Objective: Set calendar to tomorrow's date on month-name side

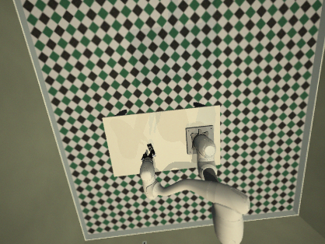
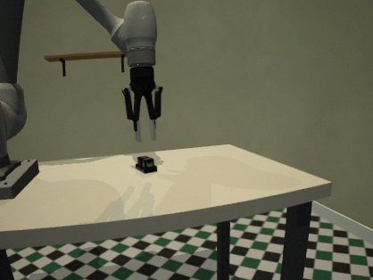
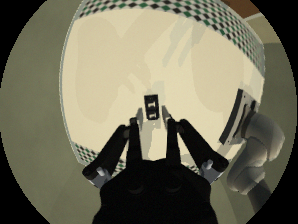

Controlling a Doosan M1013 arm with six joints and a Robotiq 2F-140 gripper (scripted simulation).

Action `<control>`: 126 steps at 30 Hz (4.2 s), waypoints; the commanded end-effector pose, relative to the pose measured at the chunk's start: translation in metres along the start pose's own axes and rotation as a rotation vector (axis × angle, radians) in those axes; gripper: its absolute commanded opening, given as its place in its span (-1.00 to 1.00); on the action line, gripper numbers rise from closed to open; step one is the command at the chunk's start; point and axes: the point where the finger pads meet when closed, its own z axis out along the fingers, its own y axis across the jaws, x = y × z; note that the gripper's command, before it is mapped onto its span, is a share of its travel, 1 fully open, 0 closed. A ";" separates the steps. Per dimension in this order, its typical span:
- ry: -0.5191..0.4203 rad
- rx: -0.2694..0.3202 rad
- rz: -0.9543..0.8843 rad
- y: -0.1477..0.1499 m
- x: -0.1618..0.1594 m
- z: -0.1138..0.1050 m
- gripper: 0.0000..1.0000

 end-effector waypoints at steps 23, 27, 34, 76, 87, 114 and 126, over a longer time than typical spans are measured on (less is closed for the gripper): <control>0.000 0.000 0.000 0.000 0.000 0.027 -0.42; 0.000 0.000 0.000 -0.001 0.000 0.033 -0.42; 0.000 0.000 0.000 -0.001 0.000 0.042 -0.42; 0.000 0.000 0.000 -0.001 0.000 0.049 -0.42; 0.000 0.000 0.000 -0.001 0.000 0.049 -0.42; 0.000 0.000 0.000 -0.001 0.000 0.077 -0.42; 0.000 0.000 0.000 -0.001 0.000 0.080 -0.42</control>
